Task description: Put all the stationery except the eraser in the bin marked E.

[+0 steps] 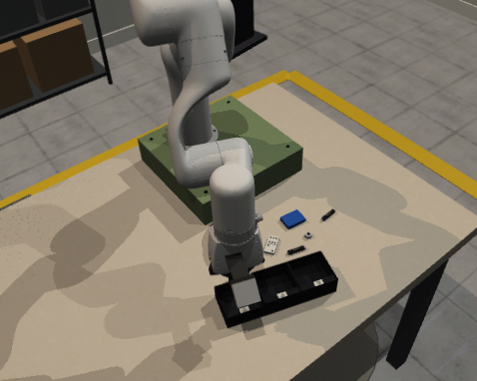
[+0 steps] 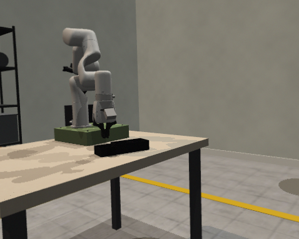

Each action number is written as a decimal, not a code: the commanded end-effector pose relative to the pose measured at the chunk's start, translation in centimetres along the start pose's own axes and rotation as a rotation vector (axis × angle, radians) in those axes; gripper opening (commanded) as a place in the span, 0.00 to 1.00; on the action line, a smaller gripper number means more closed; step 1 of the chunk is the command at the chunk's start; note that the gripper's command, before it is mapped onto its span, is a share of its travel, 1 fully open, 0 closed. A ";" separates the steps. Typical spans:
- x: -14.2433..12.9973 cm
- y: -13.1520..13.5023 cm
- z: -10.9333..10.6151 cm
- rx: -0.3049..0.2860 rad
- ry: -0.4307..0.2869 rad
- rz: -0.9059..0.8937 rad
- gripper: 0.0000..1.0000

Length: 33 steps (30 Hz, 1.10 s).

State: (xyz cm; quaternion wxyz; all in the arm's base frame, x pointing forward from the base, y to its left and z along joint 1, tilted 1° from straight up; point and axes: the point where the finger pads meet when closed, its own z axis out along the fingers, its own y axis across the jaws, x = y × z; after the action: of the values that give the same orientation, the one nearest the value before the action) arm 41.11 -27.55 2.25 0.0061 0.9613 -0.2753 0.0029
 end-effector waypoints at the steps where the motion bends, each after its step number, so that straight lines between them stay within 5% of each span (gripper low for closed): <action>1: 0.3 0.1 -0.1 0.000 0.004 0.001 0.07; 26: 0.3 0.1 5.8 0.000 0.004 0.001 0.07; 33: 0.3 0.1 5.9 0.000 0.004 0.001 0.07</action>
State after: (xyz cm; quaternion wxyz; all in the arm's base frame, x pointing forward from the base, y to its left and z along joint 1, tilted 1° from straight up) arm 41.11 -27.76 -3.69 0.0058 0.9612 -0.2758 0.0022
